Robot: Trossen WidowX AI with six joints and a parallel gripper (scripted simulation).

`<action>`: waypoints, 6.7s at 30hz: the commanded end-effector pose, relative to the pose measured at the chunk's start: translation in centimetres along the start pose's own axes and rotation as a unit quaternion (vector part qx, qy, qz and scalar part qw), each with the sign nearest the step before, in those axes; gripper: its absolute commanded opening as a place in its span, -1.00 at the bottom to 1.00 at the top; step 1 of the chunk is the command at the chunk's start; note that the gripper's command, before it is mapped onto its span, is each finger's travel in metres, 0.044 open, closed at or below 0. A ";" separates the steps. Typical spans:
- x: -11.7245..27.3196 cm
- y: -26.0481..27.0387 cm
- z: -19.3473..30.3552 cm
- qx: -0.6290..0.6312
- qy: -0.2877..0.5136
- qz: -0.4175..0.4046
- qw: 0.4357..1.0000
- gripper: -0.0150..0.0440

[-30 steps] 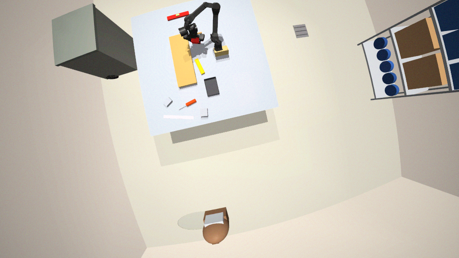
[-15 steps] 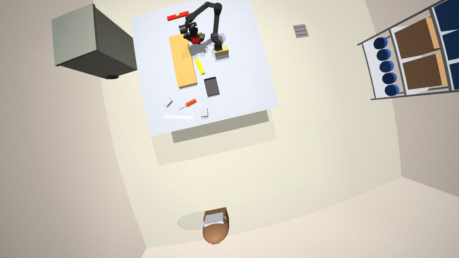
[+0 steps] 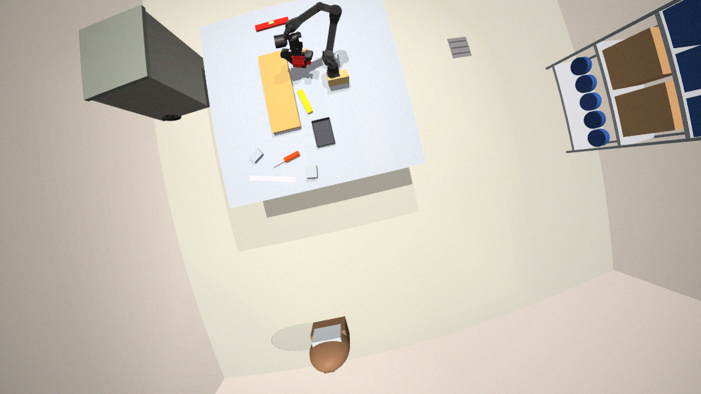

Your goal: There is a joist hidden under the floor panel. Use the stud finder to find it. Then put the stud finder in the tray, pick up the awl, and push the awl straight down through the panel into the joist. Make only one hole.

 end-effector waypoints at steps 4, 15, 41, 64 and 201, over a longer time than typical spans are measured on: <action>0.2 0.0 -0.2 0.001 0.023 -0.011 1.000 -0.49; 0.2 0.0 -0.5 0.002 0.046 -0.015 0.999 -0.49; 0.1 -0.2 -1.3 0.003 0.113 -0.029 0.993 -0.49; -0.1 -0.3 -1.8 0.006 0.160 -0.035 0.986 -0.49; -3.2 -0.4 -4.3 0.010 0.382 -0.087 0.920 0.13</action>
Point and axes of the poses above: the point midway between the two fingers, 35 mm back from their tips, its own x axis back along the fingers, its own y axis across the jaws, z = x × y, the point moved 3 cm from there along x, back along the fingers, and after that the axes turned 11 degrees about x, right-handed, at the moved point
